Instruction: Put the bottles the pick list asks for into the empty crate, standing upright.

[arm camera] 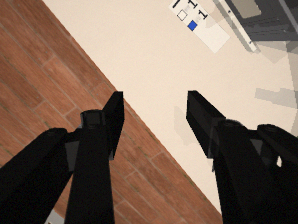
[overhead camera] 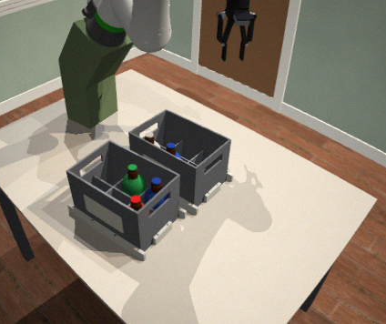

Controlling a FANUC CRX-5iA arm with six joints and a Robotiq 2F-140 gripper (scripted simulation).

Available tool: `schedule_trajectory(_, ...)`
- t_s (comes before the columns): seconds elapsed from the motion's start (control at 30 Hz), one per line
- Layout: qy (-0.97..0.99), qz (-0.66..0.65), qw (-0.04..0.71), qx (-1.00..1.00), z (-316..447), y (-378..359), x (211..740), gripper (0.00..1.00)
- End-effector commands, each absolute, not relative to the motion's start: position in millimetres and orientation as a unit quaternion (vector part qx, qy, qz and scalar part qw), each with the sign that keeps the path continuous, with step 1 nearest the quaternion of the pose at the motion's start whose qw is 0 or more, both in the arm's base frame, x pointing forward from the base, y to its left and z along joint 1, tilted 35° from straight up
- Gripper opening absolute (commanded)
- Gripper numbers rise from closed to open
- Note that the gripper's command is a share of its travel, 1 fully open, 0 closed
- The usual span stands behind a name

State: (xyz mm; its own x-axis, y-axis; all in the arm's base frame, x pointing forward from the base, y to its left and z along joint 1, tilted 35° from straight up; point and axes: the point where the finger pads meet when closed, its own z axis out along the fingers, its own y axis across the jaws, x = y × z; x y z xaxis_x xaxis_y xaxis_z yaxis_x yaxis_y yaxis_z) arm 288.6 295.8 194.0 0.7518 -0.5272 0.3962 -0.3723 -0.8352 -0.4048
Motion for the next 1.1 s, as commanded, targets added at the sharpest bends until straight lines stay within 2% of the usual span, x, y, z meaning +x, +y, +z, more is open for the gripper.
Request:
schedule_trajectory(0.0,0.244,-0.255,0.152,-0.923,198.7,311.2,282.3,0.44)
schedule_trajectory(0.37,0.244,-0.255,0.152,-0.923,212.1,359.7,260.2,0.44)
schedule_trajectory(1.07,0.244,-0.255,0.152,-0.923,212.4,360.6,259.8,0.44)
